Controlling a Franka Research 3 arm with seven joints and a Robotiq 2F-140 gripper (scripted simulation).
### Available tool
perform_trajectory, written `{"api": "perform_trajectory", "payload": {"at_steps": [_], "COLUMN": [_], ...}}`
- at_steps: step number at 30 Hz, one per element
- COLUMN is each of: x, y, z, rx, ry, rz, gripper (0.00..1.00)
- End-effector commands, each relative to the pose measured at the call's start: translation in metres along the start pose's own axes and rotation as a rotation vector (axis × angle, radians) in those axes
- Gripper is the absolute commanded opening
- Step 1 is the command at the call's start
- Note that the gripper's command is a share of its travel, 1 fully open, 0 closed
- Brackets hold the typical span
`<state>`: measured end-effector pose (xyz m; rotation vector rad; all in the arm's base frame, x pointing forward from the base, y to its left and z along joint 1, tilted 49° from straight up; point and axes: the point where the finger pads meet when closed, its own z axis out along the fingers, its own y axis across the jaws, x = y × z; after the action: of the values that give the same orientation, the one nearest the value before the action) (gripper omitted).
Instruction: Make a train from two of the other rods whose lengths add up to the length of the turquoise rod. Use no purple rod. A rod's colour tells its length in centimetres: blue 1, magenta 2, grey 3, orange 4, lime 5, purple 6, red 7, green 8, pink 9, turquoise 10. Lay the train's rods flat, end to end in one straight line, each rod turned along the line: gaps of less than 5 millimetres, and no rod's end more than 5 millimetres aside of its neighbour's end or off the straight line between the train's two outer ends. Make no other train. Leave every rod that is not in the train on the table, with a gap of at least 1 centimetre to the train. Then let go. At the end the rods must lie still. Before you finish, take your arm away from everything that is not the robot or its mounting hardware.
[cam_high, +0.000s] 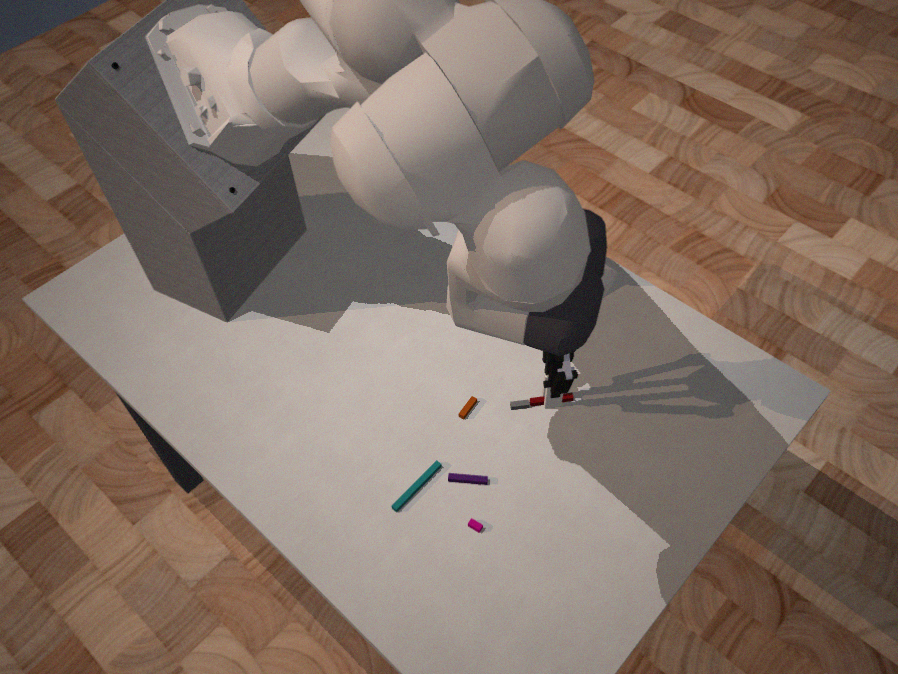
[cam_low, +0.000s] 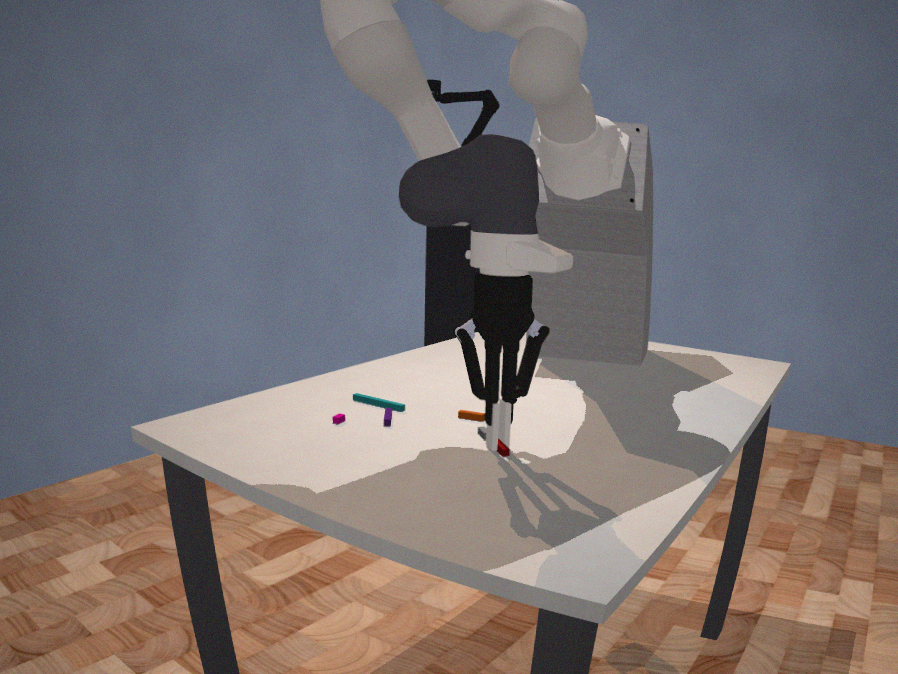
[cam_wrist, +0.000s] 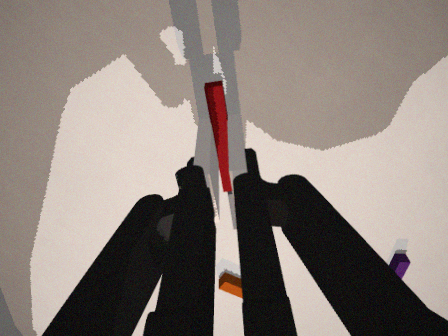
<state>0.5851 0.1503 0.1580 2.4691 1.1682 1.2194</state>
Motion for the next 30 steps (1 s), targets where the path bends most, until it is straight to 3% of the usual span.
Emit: {"api": "perform_trajectory", "payload": {"at_steps": [1,19,24,30], "x": [0.0,0.0,0.0,0.0], "y": [0.001,0.001,0.001,0.001], "z": [0.001,-0.001,-0.011,-0.051], "rx": [-0.002,-0.002,-0.002,-0.002], "ry": [0.0,0.0,0.0,0.0], "rz": [0.003,0.003,0.003,0.003], "gripper": [0.03,0.03,0.03,0.03]}}
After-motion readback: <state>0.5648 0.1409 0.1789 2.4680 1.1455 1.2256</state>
